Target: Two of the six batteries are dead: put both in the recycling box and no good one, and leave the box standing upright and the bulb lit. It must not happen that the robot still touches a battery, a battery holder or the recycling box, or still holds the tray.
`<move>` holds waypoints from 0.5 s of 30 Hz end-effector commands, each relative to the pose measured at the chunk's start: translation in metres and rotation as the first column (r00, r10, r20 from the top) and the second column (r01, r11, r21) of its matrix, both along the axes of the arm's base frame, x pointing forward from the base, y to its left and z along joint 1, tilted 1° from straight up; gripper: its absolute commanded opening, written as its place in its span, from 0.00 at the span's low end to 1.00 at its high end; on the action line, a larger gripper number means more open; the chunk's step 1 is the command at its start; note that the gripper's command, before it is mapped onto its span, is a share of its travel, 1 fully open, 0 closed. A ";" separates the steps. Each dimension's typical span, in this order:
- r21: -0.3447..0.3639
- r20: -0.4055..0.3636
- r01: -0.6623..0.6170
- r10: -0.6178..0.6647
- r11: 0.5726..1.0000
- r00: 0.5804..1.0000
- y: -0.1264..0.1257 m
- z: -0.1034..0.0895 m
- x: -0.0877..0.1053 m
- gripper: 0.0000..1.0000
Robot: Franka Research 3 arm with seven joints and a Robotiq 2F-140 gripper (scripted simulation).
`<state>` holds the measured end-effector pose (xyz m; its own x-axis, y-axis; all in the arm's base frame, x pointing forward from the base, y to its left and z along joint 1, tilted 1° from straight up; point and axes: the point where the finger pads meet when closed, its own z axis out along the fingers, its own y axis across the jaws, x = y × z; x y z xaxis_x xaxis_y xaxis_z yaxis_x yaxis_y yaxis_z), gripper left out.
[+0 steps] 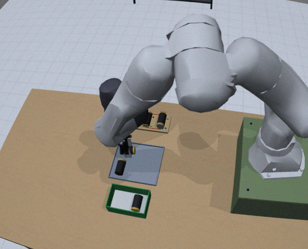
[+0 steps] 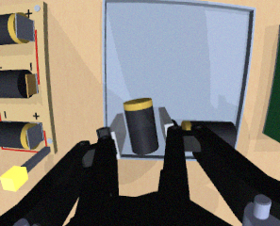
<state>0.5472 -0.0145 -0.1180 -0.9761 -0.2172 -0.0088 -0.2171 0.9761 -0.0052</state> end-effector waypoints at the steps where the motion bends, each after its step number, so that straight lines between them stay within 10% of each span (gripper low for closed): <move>1: -0.001 0.008 -0.007 0.007 1.000 1.000 0.000 0.000 0.003 0.29; 15: -0.001 0.008 -0.007 0.007 1.000 1.000 0.000 0.000 0.003 0.16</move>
<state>0.5489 -0.0147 -0.1178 -0.9755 -0.2197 -0.0131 -0.2196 0.9756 -0.0067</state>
